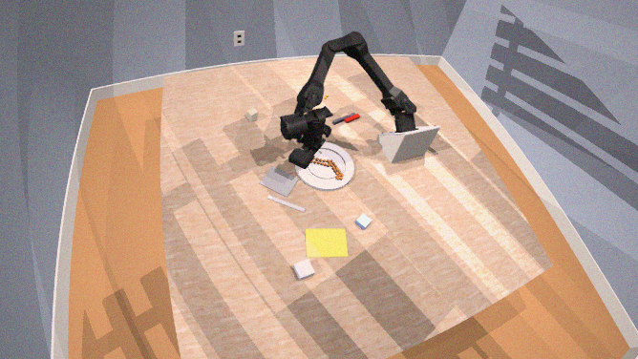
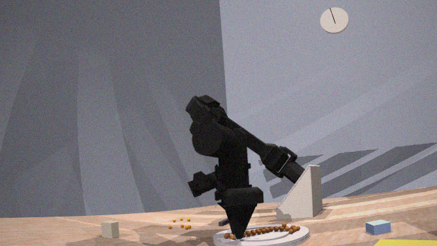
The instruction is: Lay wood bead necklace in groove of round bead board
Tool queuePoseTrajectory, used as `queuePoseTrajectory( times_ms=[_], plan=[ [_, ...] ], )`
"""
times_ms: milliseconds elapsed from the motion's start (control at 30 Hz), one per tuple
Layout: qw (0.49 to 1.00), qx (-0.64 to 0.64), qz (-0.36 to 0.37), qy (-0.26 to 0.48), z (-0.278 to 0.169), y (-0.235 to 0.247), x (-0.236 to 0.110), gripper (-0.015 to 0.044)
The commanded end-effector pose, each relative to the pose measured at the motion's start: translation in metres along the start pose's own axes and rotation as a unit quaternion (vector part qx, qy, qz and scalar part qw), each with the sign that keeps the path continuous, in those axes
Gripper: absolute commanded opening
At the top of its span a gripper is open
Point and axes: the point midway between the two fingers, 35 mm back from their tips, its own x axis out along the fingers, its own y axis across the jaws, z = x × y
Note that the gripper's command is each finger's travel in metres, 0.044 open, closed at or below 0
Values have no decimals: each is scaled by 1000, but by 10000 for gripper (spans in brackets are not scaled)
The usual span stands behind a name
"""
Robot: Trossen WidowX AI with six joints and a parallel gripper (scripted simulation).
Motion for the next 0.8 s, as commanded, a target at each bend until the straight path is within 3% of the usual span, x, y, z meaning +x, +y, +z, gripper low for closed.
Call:
queuePoseTrajectory(
  times_ms=[0,767],
  plan=[
    [1000,0,0,0,0,0,0,14],
    [1000,0,0,0,0,0,0,0]
  ],
)
